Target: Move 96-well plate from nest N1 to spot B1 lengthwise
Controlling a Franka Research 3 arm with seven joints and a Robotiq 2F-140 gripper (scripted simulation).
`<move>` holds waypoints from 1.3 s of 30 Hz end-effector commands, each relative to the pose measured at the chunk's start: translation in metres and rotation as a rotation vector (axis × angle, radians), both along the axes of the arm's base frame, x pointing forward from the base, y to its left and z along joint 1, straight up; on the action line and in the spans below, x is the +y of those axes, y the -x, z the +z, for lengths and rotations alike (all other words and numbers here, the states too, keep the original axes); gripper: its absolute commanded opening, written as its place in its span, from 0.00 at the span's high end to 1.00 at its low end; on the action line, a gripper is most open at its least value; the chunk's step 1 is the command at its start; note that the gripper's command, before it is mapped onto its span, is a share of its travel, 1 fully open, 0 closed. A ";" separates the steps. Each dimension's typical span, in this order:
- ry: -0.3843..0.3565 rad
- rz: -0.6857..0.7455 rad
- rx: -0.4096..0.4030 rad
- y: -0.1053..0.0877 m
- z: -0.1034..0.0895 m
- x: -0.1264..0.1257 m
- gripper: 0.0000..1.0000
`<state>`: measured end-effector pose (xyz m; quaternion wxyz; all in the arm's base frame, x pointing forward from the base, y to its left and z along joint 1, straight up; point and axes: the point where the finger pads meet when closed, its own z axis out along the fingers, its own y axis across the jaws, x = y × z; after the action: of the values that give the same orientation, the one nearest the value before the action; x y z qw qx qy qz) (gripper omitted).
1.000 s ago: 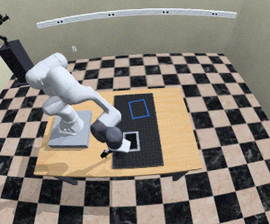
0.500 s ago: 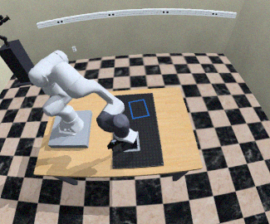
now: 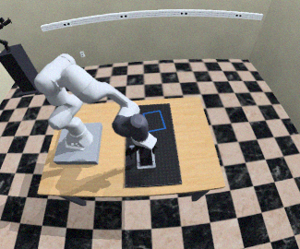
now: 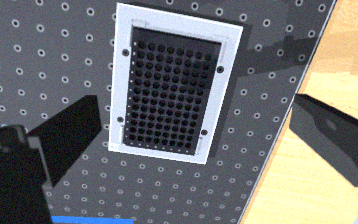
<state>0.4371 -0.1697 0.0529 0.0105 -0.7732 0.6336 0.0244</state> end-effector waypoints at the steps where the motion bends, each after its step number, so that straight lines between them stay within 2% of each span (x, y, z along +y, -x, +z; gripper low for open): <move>1: 0.042 -0.167 -0.015 -0.013 0.003 0.009 0.00; 10: 0.046 -0.189 -0.026 -0.020 0.004 0.018 0.00; 32: 0.046 -0.189 -0.026 -0.020 0.004 0.018 0.00; 39: 0.046 -0.189 -0.026 -0.020 -0.004 0.018 0.00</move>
<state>0.4566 -0.1517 0.0525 0.0034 -0.7142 0.6999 0.0002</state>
